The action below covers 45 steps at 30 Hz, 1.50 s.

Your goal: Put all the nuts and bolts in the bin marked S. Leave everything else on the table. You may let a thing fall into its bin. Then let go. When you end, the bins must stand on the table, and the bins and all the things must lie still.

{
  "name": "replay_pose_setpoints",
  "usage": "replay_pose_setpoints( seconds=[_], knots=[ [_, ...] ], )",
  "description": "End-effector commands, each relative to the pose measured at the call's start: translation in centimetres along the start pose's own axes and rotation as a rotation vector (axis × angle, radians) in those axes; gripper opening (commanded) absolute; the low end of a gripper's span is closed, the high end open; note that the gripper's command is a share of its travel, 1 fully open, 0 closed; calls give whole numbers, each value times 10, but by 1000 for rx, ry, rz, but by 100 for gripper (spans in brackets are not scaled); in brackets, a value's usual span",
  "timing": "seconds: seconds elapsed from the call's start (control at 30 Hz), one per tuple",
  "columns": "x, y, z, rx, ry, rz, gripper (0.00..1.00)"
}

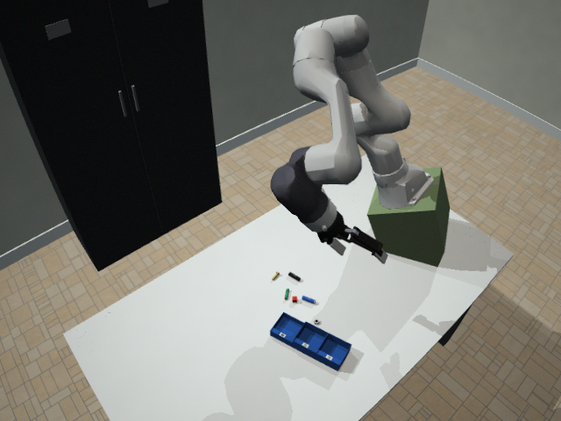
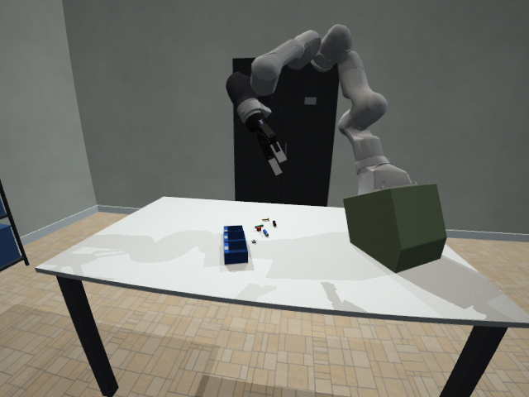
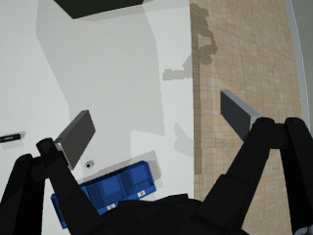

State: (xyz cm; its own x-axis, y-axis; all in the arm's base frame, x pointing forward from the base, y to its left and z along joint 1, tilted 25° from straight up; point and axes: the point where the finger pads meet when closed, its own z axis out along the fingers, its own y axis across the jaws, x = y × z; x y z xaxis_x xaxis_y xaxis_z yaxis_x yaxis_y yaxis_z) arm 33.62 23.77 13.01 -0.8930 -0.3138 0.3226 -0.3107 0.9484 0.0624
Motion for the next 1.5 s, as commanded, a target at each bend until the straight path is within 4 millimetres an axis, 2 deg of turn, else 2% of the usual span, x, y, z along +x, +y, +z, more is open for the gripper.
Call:
replay_pose_setpoints(
  seconds=[0.0,0.53,0.57,0.97,1.1,1.13,1.2,1.27,1.3,1.47],
  knots=[
    [0,0,0,0,0,0,100],
    [0,0,0,0,0,0,100],
    [-3,-4,7,0,0,0,5],
    [-44,-50,85,0,0,0,5],
    [-45,-52,88,0,0,0,5],
    [-45,-59,84,12,11,-47,5],
    [-33,-65,85,36,15,-134,5],
    [-33,-65,85,44,14,-167,5],
    [-34,-72,82,50,13,-184,5],
    [-34,-72,82,65,5,-267,5]
  ],
)
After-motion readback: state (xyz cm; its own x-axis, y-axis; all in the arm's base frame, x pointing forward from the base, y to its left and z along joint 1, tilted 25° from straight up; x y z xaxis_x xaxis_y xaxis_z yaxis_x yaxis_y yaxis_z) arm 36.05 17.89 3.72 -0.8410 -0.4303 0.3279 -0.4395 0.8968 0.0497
